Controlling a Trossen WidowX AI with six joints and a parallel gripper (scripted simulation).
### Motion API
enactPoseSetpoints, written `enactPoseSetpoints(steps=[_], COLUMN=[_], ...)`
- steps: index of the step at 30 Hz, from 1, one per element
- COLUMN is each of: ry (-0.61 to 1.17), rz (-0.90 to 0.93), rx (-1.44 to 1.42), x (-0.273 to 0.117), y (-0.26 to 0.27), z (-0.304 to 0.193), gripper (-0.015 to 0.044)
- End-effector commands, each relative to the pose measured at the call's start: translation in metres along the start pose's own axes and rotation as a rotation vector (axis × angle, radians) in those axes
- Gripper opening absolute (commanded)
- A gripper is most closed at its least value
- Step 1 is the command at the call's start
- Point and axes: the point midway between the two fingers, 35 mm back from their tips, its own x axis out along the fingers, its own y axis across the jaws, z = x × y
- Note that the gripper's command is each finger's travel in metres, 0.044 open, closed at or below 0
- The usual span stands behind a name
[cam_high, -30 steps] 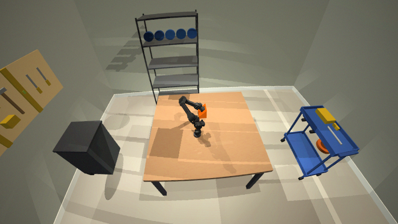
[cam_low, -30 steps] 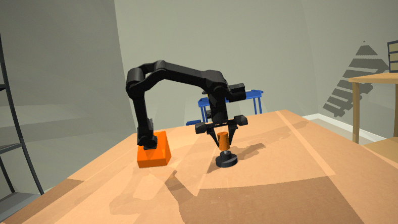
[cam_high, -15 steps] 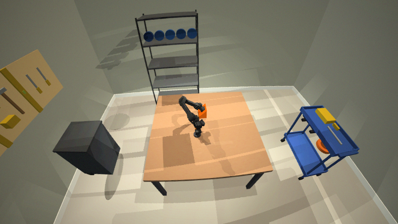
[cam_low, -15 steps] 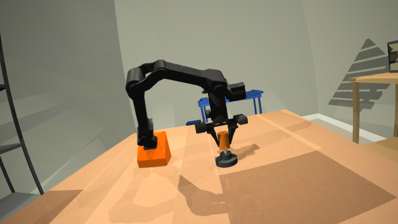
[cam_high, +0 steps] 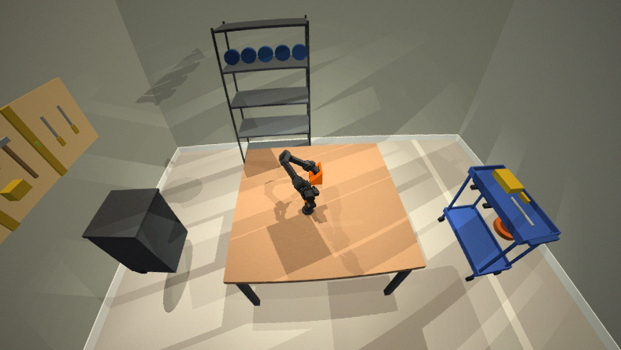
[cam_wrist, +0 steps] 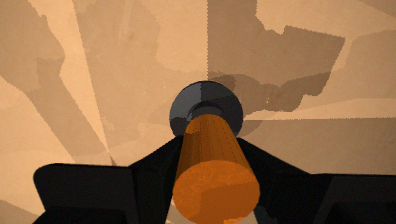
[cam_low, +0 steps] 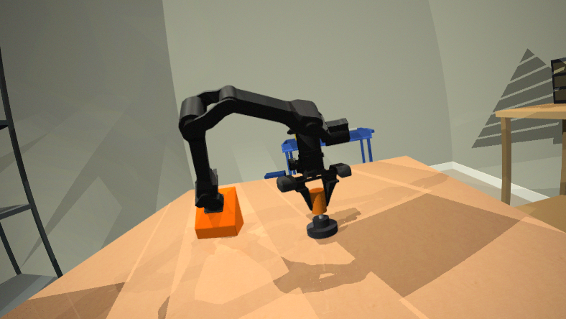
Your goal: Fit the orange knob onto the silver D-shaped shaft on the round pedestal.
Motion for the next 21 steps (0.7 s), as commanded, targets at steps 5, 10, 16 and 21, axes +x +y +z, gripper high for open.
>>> enactPoseSetpoints(steps=[5, 10, 16, 21], ry=[0.003, 0.003, 0.003, 0.003], rz=[0.0, 0.0, 0.0, 0.0], rx=[-0.003, -0.003, -0.028, -0.019], x=[0.0011, 0.0013, 0.0017, 0.0018], y=[-0.0005, -0.0005, -0.0005, -0.0005], z=[-0.0005, -0.0005, -0.0004, -0.0005], gripper=[0.0, 0.0, 0.0, 0.0])
